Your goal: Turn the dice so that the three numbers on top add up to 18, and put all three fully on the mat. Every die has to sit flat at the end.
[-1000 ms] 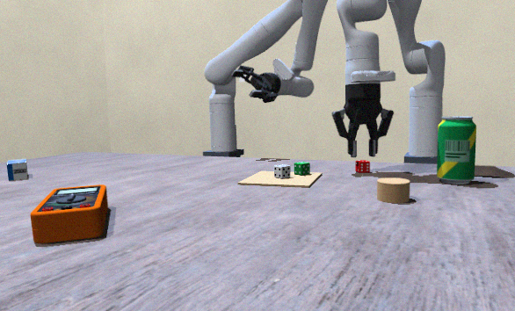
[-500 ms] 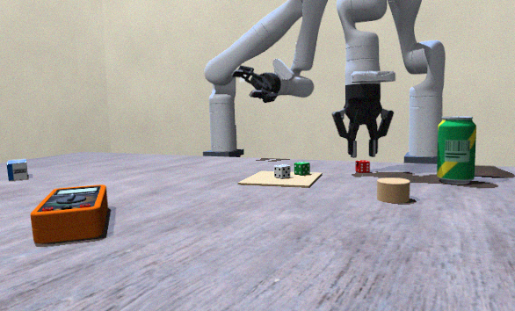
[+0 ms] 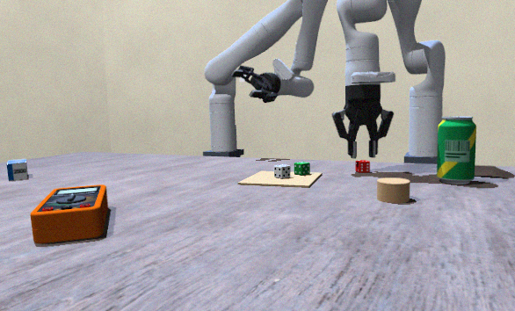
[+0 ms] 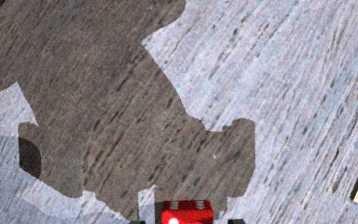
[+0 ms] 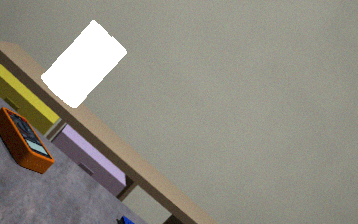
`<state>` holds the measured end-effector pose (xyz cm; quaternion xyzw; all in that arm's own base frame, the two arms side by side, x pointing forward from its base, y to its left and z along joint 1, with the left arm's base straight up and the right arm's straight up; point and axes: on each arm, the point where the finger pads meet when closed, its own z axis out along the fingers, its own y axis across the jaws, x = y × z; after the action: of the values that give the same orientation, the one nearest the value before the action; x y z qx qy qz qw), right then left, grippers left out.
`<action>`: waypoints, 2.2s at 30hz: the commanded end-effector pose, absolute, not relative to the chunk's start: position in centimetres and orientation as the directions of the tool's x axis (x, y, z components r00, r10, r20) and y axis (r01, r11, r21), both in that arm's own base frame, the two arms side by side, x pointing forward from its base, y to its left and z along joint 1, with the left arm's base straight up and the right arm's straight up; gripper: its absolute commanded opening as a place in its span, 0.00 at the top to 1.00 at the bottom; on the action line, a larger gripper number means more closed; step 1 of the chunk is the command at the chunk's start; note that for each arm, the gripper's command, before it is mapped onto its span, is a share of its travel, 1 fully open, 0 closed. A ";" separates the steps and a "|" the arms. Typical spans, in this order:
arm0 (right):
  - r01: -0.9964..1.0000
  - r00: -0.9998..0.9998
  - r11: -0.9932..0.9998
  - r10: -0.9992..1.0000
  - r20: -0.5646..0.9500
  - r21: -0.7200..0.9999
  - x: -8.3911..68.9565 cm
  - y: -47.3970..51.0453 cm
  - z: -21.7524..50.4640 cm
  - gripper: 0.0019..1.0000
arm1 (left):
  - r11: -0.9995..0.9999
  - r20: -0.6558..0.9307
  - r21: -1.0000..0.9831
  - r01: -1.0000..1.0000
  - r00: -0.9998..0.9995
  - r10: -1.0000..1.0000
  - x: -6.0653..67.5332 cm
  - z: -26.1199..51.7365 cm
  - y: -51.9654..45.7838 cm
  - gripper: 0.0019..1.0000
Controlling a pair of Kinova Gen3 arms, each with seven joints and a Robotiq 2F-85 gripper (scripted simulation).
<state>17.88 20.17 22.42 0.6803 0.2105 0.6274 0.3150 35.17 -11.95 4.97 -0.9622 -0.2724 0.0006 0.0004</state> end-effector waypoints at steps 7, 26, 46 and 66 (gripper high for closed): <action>-0.109 0.124 -0.714 0.681 0.722 0.692 17.9 20.2 22.5 0.00 | -0.852 0.000 0.000 0.524 0.852 0.524 35.2 3.6 -12.0 0.54; -0.109 0.124 -0.714 0.681 0.722 0.692 17.9 20.2 22.5 0.00 | -0.852 0.000 0.000 0.524 0.852 0.524 35.2 2.1 -12.0 0.54; -0.109 0.124 -0.714 0.681 0.722 0.692 17.9 20.2 22.5 0.00 | -0.852 0.000 0.000 0.524 0.852 0.524 35.2 2.1 -12.0 0.71; -0.109 0.124 -0.714 0.681 0.722 0.692 17.9 20.2 22.5 0.00 | -0.852 0.000 0.000 0.524 0.852 0.524 35.2 2.1 -12.0 0.71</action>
<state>17.88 20.17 22.42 0.6803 0.2105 0.6274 0.3150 35.18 -11.95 2.03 -0.9622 -0.2724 0.0004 0.0003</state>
